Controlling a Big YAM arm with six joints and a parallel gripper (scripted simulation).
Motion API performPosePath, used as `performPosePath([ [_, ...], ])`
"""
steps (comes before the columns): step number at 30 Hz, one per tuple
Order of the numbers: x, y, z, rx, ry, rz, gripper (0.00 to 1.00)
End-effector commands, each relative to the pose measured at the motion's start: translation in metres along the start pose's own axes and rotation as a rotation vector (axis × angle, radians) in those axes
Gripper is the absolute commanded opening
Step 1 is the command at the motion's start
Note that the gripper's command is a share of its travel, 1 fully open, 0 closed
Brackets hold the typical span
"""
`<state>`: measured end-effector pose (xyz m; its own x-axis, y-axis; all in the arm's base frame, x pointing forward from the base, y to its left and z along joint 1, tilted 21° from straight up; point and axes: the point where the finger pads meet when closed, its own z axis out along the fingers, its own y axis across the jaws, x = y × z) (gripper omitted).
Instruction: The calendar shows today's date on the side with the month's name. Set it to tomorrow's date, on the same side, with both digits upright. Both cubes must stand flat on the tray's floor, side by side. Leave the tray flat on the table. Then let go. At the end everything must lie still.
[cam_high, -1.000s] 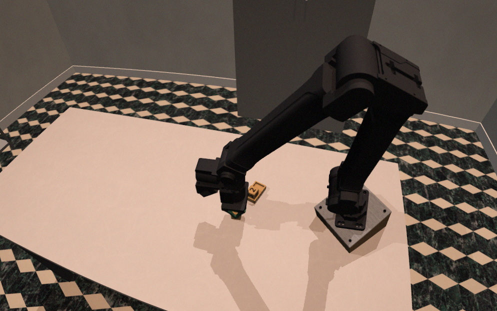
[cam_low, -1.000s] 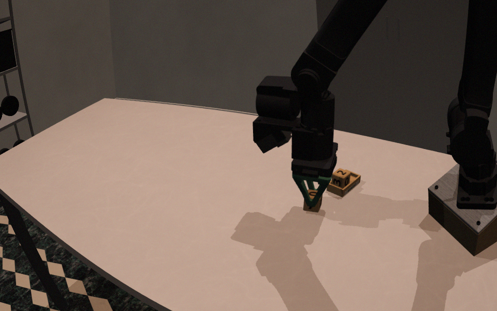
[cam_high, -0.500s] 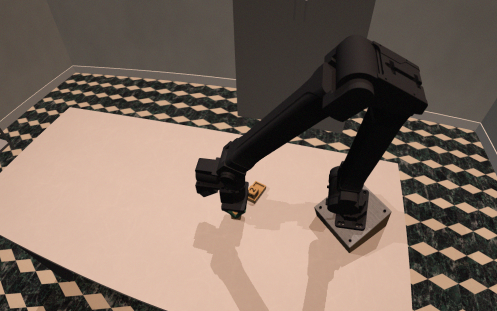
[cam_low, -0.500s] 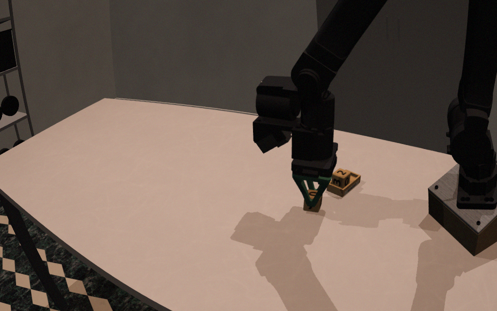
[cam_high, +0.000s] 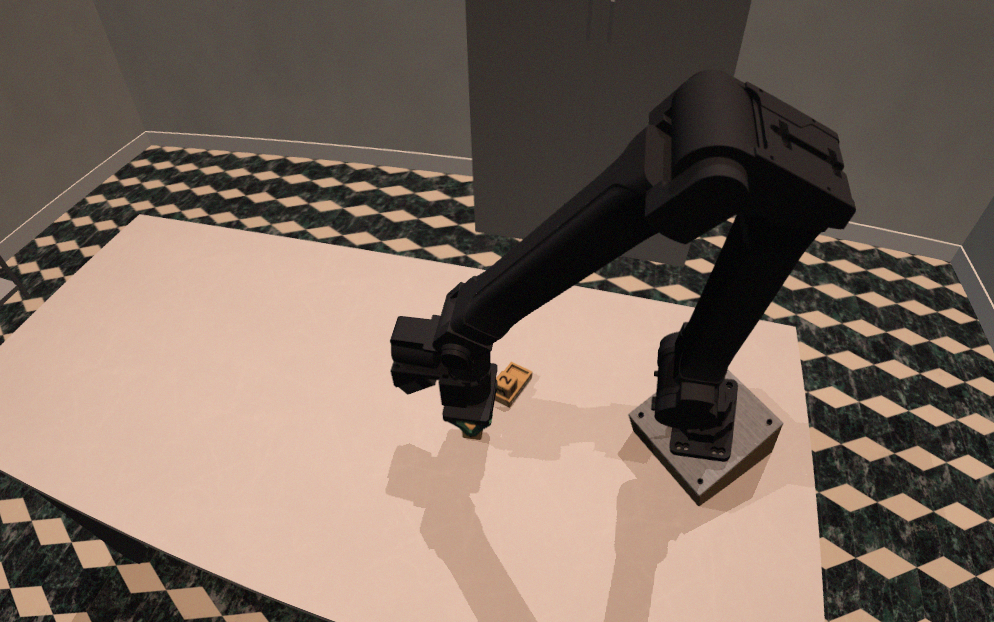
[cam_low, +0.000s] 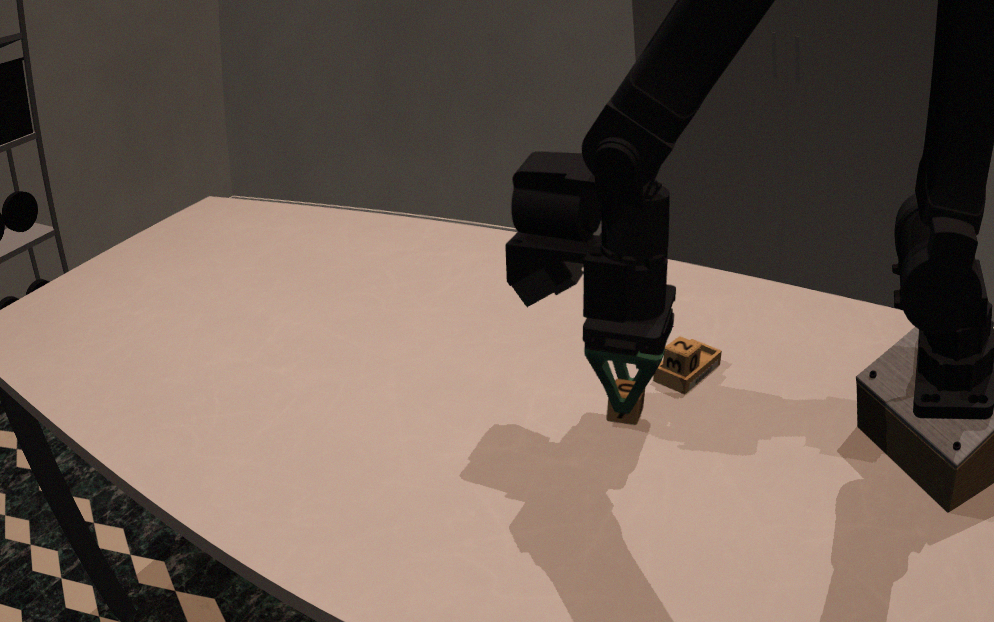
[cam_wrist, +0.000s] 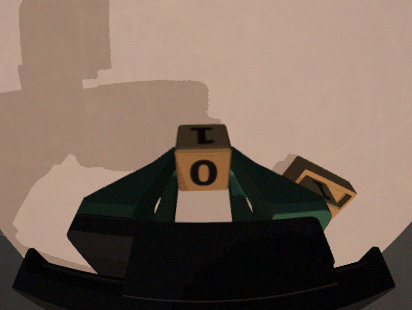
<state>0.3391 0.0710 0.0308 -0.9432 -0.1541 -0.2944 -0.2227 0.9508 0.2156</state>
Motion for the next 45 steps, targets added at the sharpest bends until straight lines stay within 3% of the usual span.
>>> performPosePath([
  [1,-0.0035,0.0040,0.0042,-0.002,0.007,-0.003,0.26],
  [45,0.0038,0.0042,0.0065,-0.002,0.014,0.002,0.26],
])
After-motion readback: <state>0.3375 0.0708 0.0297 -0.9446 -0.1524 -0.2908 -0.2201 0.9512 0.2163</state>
